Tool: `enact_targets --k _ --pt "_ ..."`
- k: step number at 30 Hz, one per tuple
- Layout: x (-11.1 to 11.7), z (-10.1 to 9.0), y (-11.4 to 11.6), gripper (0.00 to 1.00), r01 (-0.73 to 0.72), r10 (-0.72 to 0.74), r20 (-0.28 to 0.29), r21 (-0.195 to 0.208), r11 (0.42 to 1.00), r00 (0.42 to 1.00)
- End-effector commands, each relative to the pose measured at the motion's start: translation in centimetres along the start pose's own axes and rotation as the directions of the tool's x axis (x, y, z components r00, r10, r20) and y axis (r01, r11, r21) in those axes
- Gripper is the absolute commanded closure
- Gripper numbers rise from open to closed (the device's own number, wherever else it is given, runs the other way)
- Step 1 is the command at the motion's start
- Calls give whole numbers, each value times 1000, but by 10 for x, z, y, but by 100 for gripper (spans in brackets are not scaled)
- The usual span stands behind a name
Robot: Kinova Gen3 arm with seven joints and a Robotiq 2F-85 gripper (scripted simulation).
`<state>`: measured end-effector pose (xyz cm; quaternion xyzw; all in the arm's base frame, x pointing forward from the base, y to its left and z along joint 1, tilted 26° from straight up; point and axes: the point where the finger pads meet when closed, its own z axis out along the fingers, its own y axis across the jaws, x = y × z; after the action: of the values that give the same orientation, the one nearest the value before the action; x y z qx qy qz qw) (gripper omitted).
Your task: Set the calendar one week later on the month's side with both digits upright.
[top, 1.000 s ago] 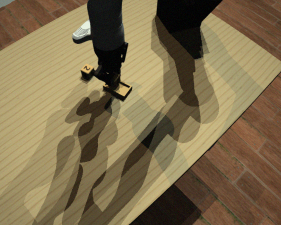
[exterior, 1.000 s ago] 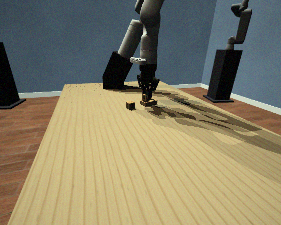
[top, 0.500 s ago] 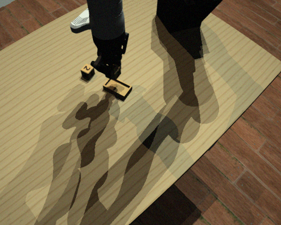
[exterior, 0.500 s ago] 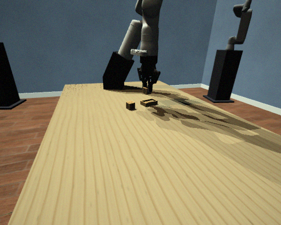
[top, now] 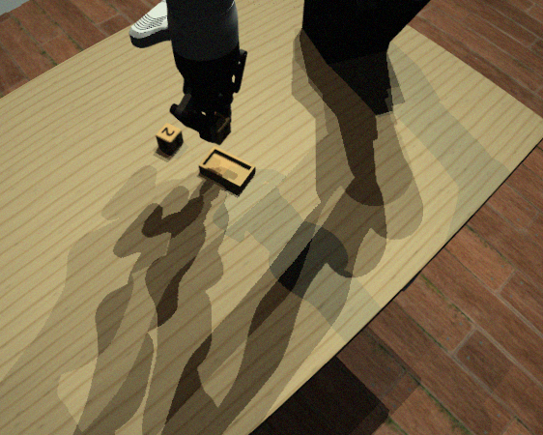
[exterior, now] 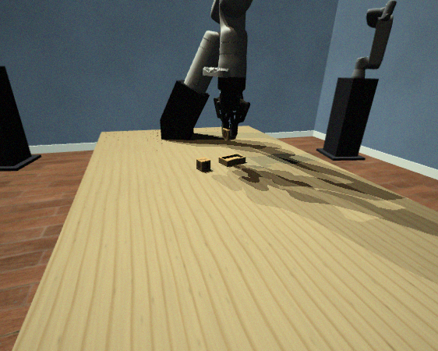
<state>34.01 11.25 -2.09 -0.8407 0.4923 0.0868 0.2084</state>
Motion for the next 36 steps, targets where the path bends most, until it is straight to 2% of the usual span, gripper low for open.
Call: enact_targets --k 1,17,36 --pt "2 -8 -4 74 2 -2 -7 8 1000 1000" --pt "2 -32 -3 74 2 -2 -7 8 1000 1000" --pt "2 -34 -3 74 4 -4 -7 8 1000 1000"
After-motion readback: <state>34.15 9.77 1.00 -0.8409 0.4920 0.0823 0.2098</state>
